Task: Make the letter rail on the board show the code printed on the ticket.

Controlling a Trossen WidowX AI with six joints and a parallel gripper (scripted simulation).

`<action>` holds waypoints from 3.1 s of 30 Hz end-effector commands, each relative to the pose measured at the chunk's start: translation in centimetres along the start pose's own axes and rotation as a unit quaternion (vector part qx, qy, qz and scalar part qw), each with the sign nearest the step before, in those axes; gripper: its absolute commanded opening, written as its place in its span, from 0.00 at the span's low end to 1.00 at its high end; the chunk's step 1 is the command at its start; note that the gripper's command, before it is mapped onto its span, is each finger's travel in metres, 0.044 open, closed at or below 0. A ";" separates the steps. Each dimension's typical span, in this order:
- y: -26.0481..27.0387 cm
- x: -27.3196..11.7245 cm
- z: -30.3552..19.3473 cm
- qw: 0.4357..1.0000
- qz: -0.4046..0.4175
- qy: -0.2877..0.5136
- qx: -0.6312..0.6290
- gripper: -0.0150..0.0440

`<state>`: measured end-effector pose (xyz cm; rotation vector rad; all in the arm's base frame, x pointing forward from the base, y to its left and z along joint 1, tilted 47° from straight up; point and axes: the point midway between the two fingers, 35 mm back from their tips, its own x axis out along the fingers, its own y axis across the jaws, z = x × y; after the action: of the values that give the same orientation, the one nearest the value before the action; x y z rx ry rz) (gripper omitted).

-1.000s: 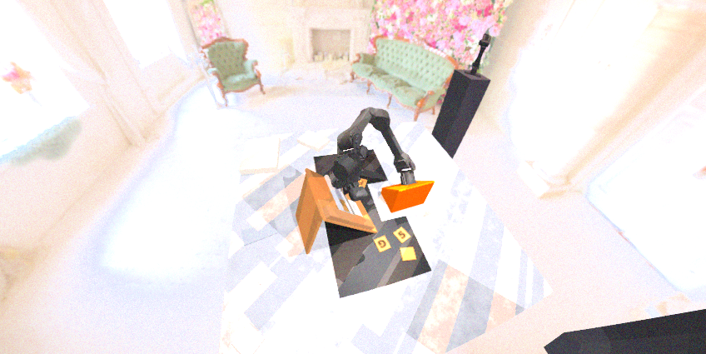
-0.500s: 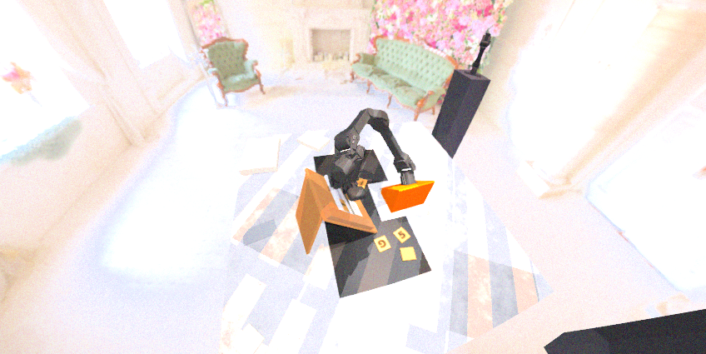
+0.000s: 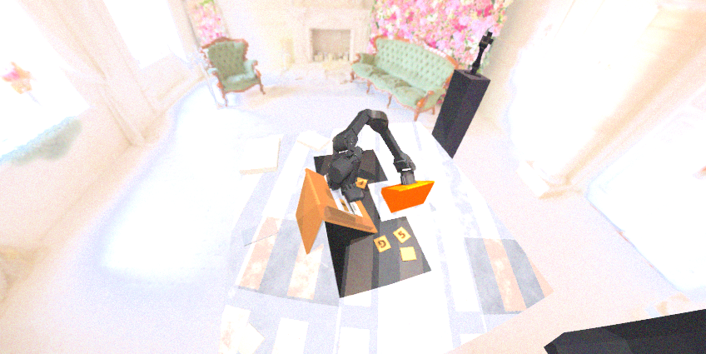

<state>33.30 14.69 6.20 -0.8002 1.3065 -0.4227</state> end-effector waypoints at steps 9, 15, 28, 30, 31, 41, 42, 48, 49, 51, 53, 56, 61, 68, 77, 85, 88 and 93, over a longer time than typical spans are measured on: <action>-0.2 0.5 0.5 1.000 -0.001 -0.001 0.000 0.25; -0.2 0.8 0.7 1.000 -0.001 -0.001 0.000 0.25; -0.2 1.2 1.1 1.000 -0.001 -0.001 0.000 0.25; -0.3 1.3 1.2 1.000 -0.001 -0.001 0.000 0.25; -0.3 1.4 1.2 1.000 -0.001 -0.001 0.000 0.25; -0.2 1.5 1.3 1.000 -0.001 -0.001 0.000 0.25; -0.2 1.5 1.3 1.000 -0.001 -0.001 0.000 0.25; 0.1 1.4 1.2 1.000 -0.001 -0.001 0.000 0.25; 0.1 1.4 1.2 1.000 -0.001 -0.001 0.000 0.25; 0.2 1.4 1.2 1.000 -0.001 -0.001 0.000 0.25; 0.3 1.4 1.2 1.000 -0.001 -0.001 0.000 0.25; 0.4 1.4 1.2 1.000 -0.001 -0.001 0.000 0.25; 0.5 1.4 1.2 1.000 -0.001 -0.001 0.000 0.25; 0.8 1.4 1.2 1.000 -0.001 -0.001 0.000 0.25; 1.1 1.4 1.2 1.000 -0.001 -0.001 0.000 0.25; 1.3 1.4 1.2 1.000 -0.001 -0.001 0.000 0.25; 1.4 1.5 1.2 1.000 -0.001 -0.001 0.000 0.25; 1.6 1.5 1.2 1.000 -0.001 -0.001 0.000 0.25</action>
<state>34.58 14.91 4.31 -0.8091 1.3035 -0.4228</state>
